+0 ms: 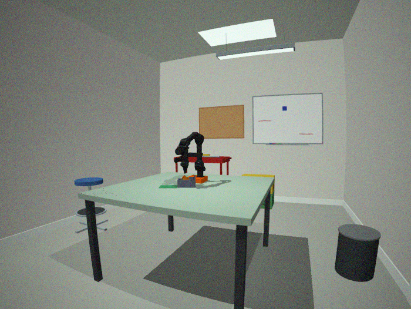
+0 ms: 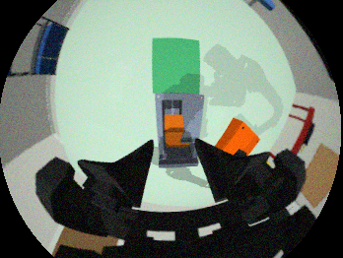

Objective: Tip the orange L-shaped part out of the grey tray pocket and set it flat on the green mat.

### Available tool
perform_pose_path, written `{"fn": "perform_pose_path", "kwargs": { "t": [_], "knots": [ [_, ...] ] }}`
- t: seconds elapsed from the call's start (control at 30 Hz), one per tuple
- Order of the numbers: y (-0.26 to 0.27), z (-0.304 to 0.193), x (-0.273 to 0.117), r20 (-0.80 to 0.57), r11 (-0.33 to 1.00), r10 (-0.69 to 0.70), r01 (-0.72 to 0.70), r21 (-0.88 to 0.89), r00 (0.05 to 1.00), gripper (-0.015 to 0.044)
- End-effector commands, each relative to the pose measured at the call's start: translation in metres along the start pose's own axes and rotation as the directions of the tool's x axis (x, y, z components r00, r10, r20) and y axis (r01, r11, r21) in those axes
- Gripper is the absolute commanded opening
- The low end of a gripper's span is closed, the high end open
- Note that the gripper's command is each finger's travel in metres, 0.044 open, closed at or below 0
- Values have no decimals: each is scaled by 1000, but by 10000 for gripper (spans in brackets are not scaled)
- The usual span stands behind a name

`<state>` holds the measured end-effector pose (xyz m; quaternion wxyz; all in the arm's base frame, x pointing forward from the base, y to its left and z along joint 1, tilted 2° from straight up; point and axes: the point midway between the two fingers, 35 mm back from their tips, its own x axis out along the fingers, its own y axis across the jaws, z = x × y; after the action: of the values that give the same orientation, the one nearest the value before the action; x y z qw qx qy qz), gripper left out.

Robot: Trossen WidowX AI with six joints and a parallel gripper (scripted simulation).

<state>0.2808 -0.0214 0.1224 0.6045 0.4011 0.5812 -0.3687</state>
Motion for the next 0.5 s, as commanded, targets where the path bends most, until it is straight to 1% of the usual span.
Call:
{"fn": "perform_pose_path", "kwargs": {
  "t": [0.0,0.47],
  "knots": [
    [0,0,5,-1,1000,2,-2,6,1000,280],
    [1,0,27,-1,1000,2,-2,6,1000,280]
  ]
}}
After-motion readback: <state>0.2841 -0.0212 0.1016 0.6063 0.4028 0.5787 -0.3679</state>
